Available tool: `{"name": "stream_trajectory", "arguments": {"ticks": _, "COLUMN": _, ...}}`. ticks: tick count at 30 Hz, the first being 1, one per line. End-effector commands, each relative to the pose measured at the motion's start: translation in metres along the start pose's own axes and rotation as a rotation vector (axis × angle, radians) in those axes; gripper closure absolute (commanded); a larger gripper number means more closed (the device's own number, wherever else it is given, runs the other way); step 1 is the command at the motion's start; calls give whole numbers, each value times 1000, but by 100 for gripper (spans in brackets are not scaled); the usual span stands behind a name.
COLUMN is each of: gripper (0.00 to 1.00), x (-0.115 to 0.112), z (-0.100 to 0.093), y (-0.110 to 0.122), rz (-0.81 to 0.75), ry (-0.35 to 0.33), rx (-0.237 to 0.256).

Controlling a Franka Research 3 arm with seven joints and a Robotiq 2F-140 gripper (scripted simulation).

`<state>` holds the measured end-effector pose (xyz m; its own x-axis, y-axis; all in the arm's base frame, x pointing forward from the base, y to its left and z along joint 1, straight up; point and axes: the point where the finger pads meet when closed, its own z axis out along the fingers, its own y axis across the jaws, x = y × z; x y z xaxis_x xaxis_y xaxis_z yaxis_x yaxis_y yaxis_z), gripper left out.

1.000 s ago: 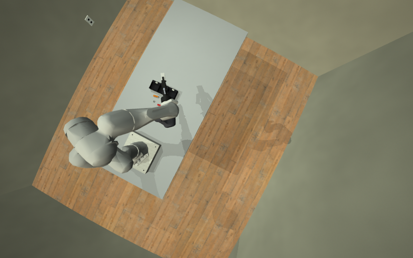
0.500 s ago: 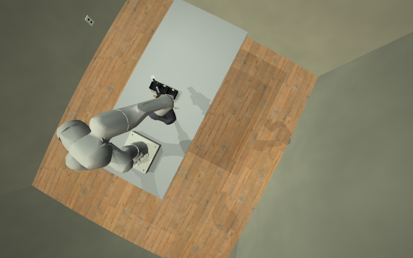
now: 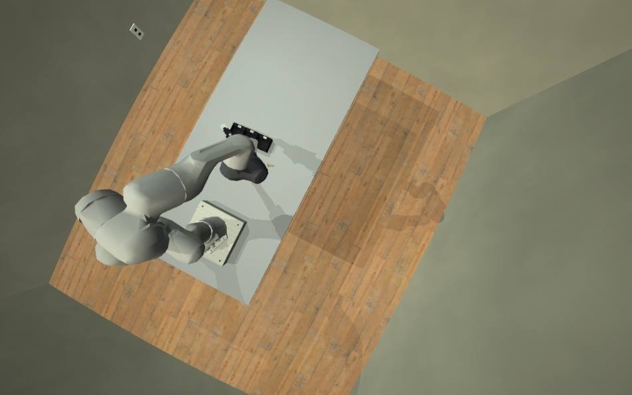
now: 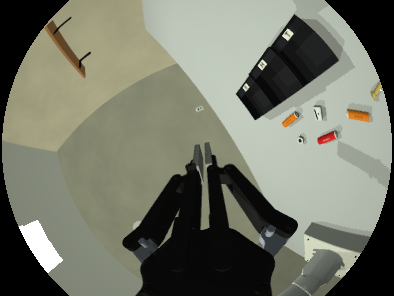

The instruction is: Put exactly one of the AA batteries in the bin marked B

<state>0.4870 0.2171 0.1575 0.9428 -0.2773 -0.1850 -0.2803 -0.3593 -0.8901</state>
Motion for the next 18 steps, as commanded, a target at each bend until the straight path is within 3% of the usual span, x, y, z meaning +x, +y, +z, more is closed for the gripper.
{"name": "stream_trajectory", "arguments": {"ticks": 1, "gripper": 95, "x": -13, "z": 0, "y": 11, "rz": 46, "ry": -49, "rx": -80}}
{"name": "stream_trajectory", "arguments": {"ticks": 2, "gripper": 95, "x": -20, "z": -1, "y": 16, "rz": 33, "ry": -73, "rx": -121}}
{"name": "stream_trajectory", "arguments": {"ticks": 4, "gripper": 95, "x": -20, "z": -1, "y": 16, "rz": 33, "ry": -73, "rx": -121}}
{"name": "stream_trajectory", "arguments": {"ticks": 7, "gripper": 95, "x": -34, "z": -5, "y": 26, "rz": 2, "ry": -120, "rx": -214}}
{"name": "stream_trajectory", "arguments": {"ticks": 8, "gripper": 95, "x": -34, "z": -5, "y": 26, "rz": 2, "ry": -120, "rx": -214}}
{"name": "stream_trajectory", "arguments": {"ticks": 10, "gripper": 95, "x": -42, "z": -10, "y": 34, "rz": -23, "ry": -148, "rx": -283}}
{"name": "stream_trajectory", "arguments": {"ticks": 11, "gripper": 95, "x": -42, "z": -10, "y": 34, "rz": -23, "ry": -148, "rx": -283}}
{"name": "stream_trajectory", "arguments": {"ticks": 13, "gripper": 95, "x": -47, "z": -16, "y": 41, "rz": -50, "ry": -171, "rx": -354}}
{"name": "stream_trajectory", "arguments": {"ticks": 14, "gripper": 95, "x": -47, "z": -16, "y": 41, "rz": -50, "ry": -171, "rx": -354}}
{"name": "stream_trajectory", "arguments": {"ticks": 16, "gripper": 95, "x": -51, "z": -23, "y": 49, "rz": -79, "ry": -190, "rx": -424}}
{"name": "stream_trajectory", "arguments": {"ticks": 17, "gripper": 95, "x": -51, "z": -23, "y": 49, "rz": -79, "ry": -190, "rx": -424}}
{"name": "stream_trajectory", "arguments": {"ticks": 18, "gripper": 95, "x": -53, "z": -29, "y": 54, "rz": -99, "ry": -199, "rx": -469}}
